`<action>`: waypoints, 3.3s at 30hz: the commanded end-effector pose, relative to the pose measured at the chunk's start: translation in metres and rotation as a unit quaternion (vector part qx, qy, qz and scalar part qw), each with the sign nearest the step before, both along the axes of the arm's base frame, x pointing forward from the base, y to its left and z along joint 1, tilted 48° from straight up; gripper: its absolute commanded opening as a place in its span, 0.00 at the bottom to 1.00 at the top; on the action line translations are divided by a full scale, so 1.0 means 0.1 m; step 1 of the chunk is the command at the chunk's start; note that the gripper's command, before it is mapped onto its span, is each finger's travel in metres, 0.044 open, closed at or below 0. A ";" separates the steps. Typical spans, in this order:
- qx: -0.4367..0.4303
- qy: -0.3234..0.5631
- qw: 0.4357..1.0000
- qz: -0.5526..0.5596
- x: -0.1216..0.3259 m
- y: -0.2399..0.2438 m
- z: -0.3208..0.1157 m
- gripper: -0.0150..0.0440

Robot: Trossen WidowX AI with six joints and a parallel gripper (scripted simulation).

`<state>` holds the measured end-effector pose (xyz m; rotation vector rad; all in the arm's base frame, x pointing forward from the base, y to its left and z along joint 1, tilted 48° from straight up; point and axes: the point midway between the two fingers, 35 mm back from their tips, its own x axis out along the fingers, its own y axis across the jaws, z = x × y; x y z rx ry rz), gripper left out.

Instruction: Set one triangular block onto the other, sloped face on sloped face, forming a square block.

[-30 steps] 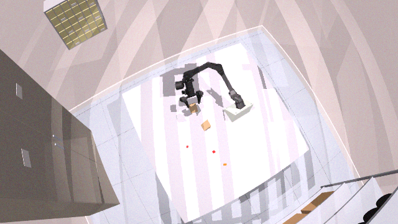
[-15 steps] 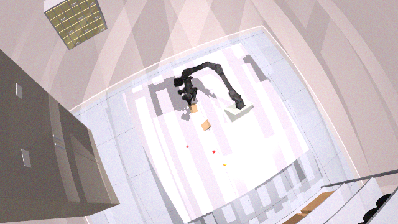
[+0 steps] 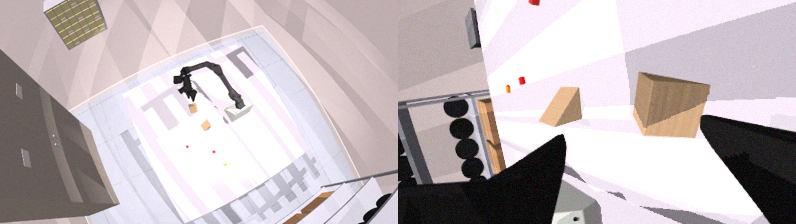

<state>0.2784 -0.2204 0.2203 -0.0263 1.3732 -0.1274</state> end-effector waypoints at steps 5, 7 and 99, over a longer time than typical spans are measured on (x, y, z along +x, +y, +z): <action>-0.085 0.052 0.886 0.453 -0.17 -0.34 0.13 1.00; -0.094 0.057 0.860 0.498 -0.19 -0.37 0.15 1.00; -0.112 0.069 0.777 0.616 0.03 0.21 -0.16 0.25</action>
